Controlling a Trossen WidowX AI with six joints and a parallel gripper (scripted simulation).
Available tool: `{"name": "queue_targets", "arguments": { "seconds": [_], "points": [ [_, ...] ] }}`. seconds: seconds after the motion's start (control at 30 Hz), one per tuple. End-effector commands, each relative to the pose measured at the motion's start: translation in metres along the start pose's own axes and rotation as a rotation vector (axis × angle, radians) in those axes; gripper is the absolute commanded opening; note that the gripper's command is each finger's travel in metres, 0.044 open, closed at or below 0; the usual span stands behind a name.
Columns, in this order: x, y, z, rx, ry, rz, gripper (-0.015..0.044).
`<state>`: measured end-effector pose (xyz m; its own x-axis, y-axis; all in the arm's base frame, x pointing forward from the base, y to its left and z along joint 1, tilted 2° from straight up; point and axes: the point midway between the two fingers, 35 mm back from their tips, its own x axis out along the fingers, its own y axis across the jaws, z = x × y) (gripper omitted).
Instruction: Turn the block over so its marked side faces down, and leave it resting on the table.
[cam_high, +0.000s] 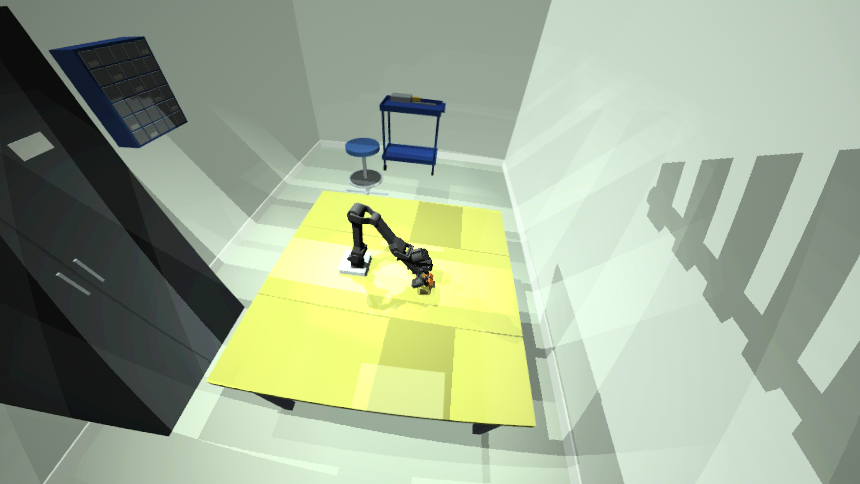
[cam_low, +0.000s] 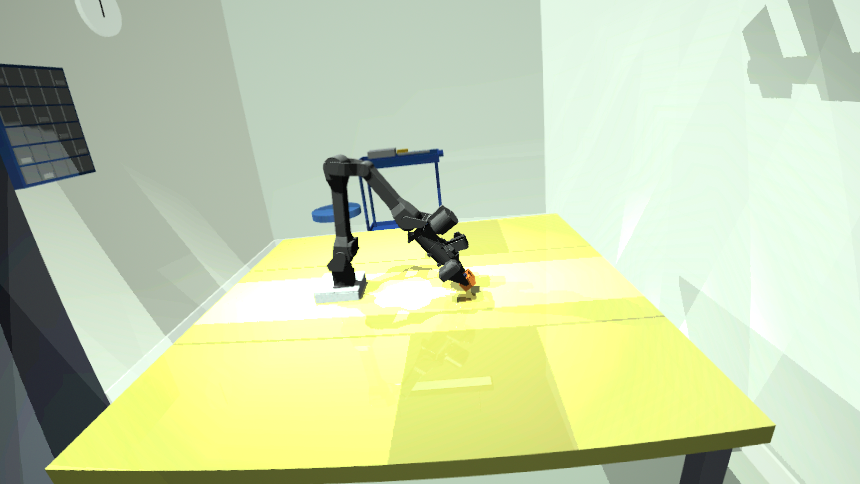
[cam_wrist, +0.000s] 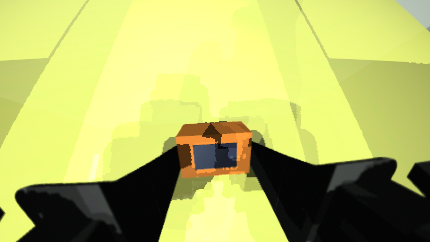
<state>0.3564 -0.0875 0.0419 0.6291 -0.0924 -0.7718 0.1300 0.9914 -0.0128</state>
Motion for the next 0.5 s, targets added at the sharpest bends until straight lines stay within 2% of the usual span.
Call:
{"name": "queue_targets", "arguments": {
  "seconds": [0.0, 0.47],
  "points": [
    [0.008, -0.002, -0.002, 0.018, -0.046, 0.001, 0.0000],
    [0.024, -0.001, -0.009, 0.012, -0.245, 0.006, 0.0000]
  ]
}}
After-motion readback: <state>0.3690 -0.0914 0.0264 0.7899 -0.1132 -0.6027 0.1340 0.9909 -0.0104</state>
